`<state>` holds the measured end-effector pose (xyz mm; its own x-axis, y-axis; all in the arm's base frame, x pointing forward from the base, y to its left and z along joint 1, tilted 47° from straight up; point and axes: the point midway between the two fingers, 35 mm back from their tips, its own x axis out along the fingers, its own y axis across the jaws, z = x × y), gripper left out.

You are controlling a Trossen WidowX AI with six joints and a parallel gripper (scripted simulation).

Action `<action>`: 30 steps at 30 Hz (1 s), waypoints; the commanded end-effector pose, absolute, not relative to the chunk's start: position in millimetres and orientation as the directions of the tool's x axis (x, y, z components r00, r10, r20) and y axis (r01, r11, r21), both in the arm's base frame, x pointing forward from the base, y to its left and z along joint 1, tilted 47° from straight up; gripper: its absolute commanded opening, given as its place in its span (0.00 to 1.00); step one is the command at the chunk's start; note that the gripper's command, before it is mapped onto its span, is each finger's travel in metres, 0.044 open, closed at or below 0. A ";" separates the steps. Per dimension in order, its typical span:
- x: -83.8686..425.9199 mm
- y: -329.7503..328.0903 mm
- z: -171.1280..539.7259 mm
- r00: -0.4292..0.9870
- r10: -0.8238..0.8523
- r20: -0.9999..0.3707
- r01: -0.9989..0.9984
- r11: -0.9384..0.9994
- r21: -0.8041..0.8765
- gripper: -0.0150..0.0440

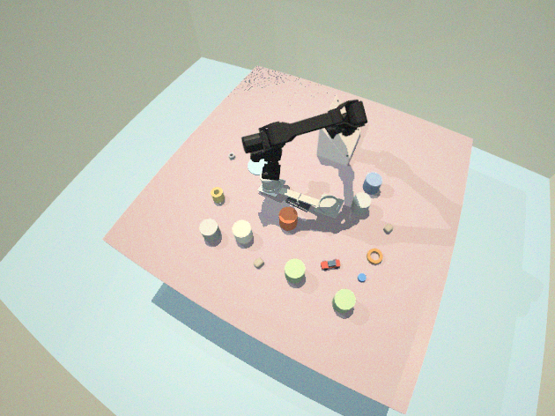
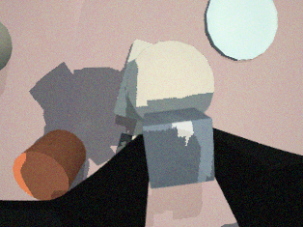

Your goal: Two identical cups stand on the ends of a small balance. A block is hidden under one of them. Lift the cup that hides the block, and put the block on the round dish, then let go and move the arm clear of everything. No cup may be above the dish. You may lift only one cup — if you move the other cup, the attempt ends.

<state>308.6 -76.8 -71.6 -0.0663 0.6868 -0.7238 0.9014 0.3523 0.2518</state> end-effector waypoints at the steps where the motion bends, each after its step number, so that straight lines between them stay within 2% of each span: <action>1: 300.5 -91.2 -93.4 -0.062 0.685 -0.726 0.899 0.354 0.258 0.25; 22: 232.3 -123.9 -200.9 -0.070 0.716 -0.694 0.889 0.360 0.282 0.25; 30: 229.2 -112.1 -215.9 -0.070 0.718 -0.693 0.889 0.360 0.283 0.25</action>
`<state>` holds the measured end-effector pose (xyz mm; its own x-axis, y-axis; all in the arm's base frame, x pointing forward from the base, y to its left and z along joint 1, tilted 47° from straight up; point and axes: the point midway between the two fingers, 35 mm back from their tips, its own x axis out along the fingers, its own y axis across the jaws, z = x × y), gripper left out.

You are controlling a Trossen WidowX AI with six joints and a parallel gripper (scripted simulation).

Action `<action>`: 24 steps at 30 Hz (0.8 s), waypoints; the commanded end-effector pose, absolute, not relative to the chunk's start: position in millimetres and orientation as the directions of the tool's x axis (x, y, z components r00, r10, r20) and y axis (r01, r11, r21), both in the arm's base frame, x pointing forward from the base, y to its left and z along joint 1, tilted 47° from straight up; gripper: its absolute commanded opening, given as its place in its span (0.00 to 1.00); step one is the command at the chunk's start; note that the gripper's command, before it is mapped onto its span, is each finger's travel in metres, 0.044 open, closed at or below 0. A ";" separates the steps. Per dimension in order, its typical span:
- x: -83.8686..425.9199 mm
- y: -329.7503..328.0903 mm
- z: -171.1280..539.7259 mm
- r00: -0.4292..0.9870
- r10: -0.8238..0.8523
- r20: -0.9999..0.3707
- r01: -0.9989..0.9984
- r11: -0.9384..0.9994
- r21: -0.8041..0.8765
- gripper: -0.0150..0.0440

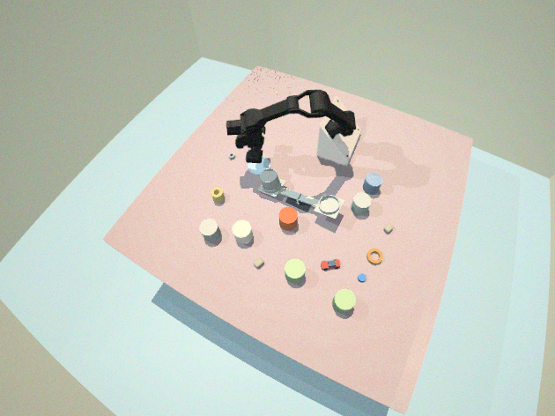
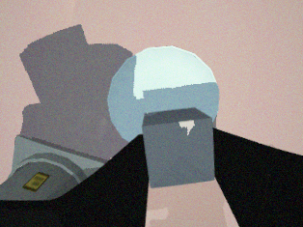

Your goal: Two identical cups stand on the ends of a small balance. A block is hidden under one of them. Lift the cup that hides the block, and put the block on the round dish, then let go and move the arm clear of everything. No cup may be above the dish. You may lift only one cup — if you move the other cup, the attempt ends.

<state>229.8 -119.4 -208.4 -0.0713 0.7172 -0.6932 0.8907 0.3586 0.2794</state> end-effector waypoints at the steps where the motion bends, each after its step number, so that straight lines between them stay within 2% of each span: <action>1: 228.8 -107.7 -220.0 -0.070 0.718 -0.692 0.889 0.360 0.283 0.25; 24: 225.5 -78.7 -246.7 -0.070 0.720 -0.691 0.889 0.359 0.284 0.25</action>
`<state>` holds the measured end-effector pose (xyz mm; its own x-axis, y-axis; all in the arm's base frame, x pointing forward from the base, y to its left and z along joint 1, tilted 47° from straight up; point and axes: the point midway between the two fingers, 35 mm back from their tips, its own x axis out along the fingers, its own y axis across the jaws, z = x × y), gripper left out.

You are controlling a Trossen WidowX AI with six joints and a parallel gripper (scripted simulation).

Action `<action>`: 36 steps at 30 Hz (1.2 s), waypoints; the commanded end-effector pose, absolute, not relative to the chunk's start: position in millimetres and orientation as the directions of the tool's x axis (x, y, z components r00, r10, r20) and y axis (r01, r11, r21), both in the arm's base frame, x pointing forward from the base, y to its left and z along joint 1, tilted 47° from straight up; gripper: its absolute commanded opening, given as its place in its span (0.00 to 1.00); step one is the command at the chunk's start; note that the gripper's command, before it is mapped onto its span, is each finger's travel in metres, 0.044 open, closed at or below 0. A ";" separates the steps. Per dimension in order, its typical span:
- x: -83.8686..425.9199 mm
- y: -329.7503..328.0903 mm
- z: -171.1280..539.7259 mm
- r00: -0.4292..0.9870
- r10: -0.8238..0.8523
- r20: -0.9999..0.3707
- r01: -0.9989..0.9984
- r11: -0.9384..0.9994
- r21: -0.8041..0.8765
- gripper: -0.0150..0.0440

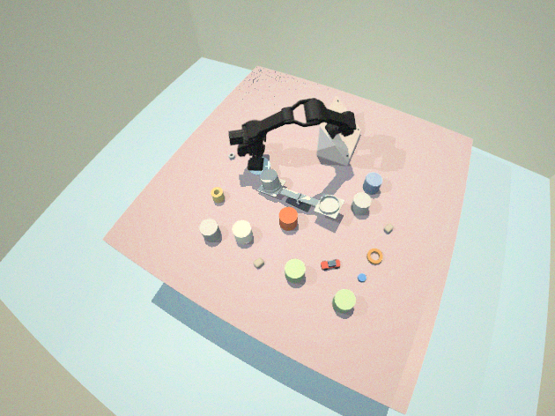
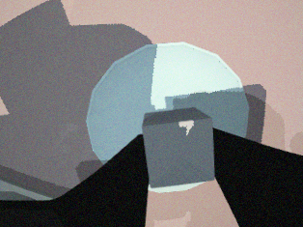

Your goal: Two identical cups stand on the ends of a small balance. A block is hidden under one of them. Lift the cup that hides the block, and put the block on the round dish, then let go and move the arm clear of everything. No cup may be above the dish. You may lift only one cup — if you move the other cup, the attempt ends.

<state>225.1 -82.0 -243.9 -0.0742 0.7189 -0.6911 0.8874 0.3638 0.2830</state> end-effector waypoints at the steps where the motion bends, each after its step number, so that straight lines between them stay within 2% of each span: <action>1: 225.1 -82.0 -243.9 -0.074 0.719 -0.691 0.887 0.364 0.283 0.30; 17: 226.5 -89.0 -237.8 -0.073 0.718 -0.692 0.888 0.363 0.283 1.00; 21: 229.7 -122.4 -205.8 -0.070 0.718 -0.693 0.889 0.360 0.283 1.00; 36: 230.5 -155.1 -173.5 -0.064 0.717 -0.694 0.892 0.354 0.283 1.00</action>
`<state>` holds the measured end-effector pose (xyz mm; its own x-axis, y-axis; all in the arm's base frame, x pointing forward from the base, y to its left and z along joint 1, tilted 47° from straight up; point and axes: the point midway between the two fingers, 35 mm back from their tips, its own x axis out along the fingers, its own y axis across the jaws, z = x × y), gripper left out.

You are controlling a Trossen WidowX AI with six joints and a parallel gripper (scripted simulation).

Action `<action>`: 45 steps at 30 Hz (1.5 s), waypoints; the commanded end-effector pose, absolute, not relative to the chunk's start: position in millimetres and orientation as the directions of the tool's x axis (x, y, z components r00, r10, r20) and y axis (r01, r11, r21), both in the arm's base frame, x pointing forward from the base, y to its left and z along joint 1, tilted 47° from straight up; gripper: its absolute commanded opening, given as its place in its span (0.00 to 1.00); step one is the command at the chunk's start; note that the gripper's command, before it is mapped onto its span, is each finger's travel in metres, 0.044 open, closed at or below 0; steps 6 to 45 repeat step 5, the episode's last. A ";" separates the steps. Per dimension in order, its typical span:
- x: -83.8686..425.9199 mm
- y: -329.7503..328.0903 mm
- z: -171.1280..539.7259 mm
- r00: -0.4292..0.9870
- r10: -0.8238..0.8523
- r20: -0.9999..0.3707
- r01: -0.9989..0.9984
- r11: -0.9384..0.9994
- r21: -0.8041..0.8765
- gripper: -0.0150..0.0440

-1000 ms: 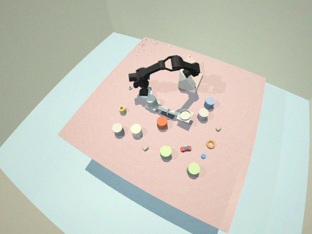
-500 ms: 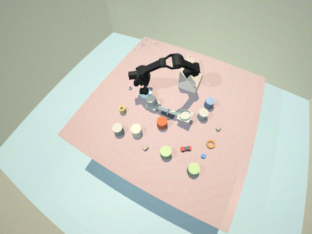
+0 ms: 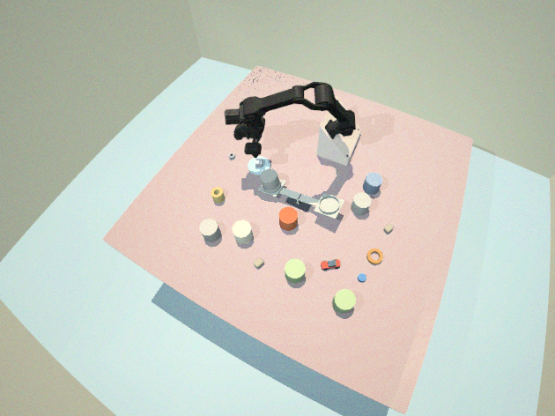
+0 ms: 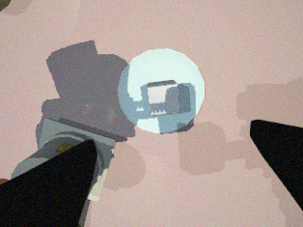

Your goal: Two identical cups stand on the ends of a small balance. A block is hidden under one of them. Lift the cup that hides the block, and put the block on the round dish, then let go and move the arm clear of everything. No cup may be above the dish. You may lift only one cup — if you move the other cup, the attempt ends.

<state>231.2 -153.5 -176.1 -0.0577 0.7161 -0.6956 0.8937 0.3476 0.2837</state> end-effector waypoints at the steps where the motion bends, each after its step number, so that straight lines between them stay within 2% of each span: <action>1: 230.5 -155.1 -173.5 -0.064 0.717 -0.694 0.892 0.354 0.283 1.00; 45: 230.5 -155.1 -173.5 -0.064 0.717 -0.694 0.892 0.354 0.283 1.00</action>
